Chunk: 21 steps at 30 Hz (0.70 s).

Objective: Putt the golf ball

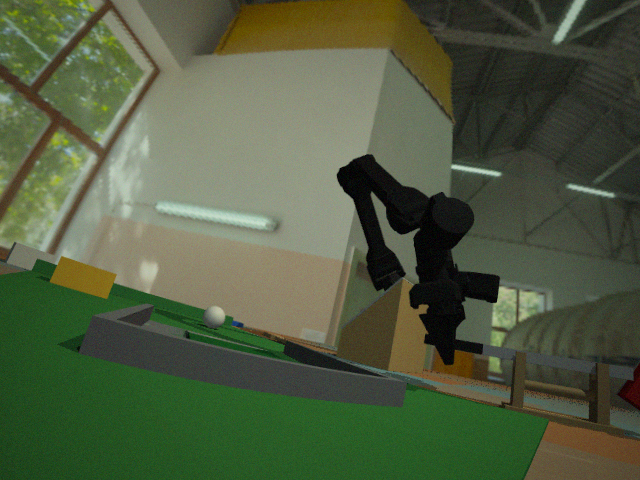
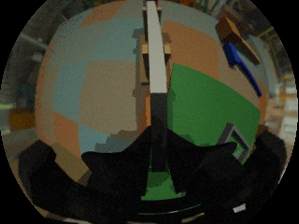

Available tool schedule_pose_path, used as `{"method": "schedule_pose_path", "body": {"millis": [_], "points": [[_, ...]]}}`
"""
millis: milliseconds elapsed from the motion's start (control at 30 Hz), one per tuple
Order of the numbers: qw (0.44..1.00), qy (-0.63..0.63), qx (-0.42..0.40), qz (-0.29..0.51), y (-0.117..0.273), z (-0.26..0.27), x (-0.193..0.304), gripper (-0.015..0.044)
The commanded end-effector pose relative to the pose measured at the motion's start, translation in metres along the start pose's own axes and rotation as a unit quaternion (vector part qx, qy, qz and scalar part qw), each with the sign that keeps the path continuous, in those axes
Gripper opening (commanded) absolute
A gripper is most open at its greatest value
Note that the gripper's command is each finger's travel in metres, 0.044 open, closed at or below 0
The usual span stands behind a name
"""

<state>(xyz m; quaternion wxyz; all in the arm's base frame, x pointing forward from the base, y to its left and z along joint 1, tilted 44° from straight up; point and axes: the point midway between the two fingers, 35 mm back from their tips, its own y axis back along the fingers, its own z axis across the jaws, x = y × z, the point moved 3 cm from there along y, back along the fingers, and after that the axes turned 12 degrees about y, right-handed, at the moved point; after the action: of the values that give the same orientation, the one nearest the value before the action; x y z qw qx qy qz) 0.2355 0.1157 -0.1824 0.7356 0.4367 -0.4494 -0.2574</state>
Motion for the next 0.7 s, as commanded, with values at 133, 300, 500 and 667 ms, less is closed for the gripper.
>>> {"method": "schedule_pose_path", "body": {"millis": [133, 300, 500, 667], "points": [[1.000, 0.001, 0.008, -0.010, 0.059, -0.007, -0.017, 0.0000], [1.000, 0.001, 0.007, -0.010, 0.086, -0.005, -0.024, 0.0000], [0.998, -0.065, 0.003, -0.002, 0.091, -0.007, -0.002, 0.0000], [0.986, -0.165, -0.004, 0.004, 0.110, -0.006, 0.029, 0.0000]]}}
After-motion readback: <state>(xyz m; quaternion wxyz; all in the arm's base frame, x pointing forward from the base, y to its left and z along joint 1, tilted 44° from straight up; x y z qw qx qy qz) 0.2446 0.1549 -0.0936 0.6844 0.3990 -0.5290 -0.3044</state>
